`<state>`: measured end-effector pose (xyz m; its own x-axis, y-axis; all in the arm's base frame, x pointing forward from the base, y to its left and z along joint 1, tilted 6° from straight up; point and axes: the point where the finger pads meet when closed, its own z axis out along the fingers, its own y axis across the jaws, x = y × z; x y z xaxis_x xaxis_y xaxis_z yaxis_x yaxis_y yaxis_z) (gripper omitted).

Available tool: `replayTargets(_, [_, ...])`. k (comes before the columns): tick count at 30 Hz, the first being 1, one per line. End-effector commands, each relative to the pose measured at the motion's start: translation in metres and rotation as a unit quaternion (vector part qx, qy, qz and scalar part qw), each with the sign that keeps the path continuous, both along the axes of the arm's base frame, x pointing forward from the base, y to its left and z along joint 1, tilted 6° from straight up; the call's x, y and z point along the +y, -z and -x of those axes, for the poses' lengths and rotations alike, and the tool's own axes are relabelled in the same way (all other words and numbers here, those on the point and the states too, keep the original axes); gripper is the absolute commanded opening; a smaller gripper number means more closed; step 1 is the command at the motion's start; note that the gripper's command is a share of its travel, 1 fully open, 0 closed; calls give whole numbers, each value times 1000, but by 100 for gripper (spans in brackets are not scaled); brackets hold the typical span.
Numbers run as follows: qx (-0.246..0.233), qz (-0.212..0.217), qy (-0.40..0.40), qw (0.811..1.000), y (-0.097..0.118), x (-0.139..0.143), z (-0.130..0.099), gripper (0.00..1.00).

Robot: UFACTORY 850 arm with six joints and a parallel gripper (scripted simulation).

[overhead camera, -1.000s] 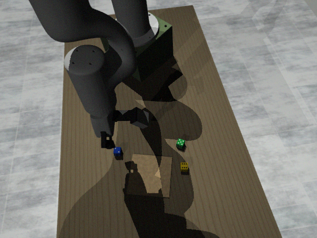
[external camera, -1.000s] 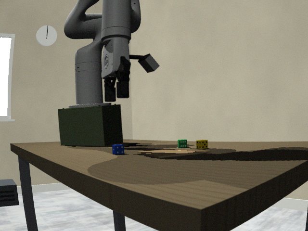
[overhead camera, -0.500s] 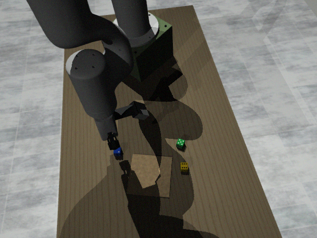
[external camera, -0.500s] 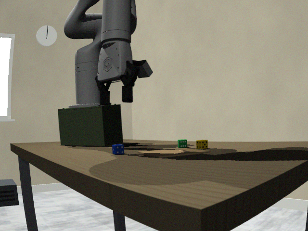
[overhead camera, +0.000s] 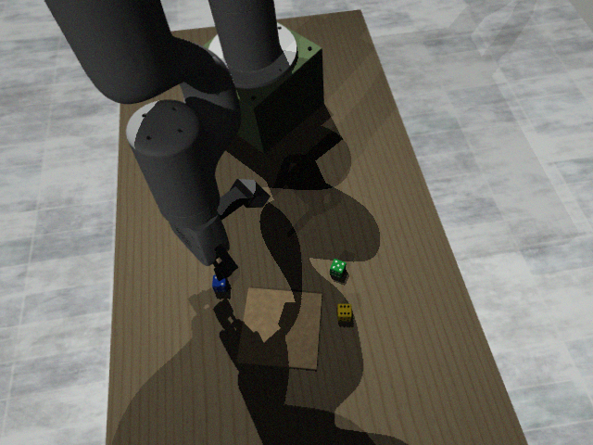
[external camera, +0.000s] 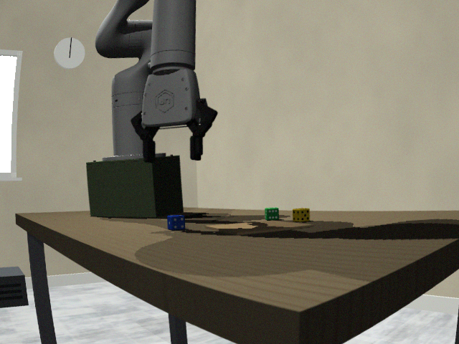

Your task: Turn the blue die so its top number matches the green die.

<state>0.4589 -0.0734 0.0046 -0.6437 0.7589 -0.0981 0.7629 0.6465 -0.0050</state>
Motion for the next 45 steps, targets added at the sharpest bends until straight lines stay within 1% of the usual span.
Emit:
replayTargets(1, [2,6,-87,996,5,0,-1,100])
replayTargets(7, [8,10,-164,986,9,0,-1,100])
replayTargets(9, [10,12,-196,980,11,0,-1,100])
replayTargets(11, [10,12,-196,980,11,0,-1,100])
replayTargets(13, [14,14,-247,969,15,0,-1,100])
replayTargets(15, [15,15,-261,965,15,0,-1,100])
replayTargets(20, [21,18,-333,942,20,0,-1,100])
replayTargets(21, [21,18,-334,942,20,0,-1,100])
replayTargets(22, [23,19,-359,933,22,1,-1,100])
replayTargets(23, [23,19,-360,933,22,1,-1,100])
replayTargets(25, [25,20,-391,920,24,1,-1,100])
replayTargets(26, [26,20,-398,917,24,1,-1,100])
replayTargets(30, [26,21,-402,915,25,1,-1,100])
replayTargets(31, [26,21,-402,915,25,1,-1,42])
replayTargets(45, [26,21,-402,915,25,1,-1,42])
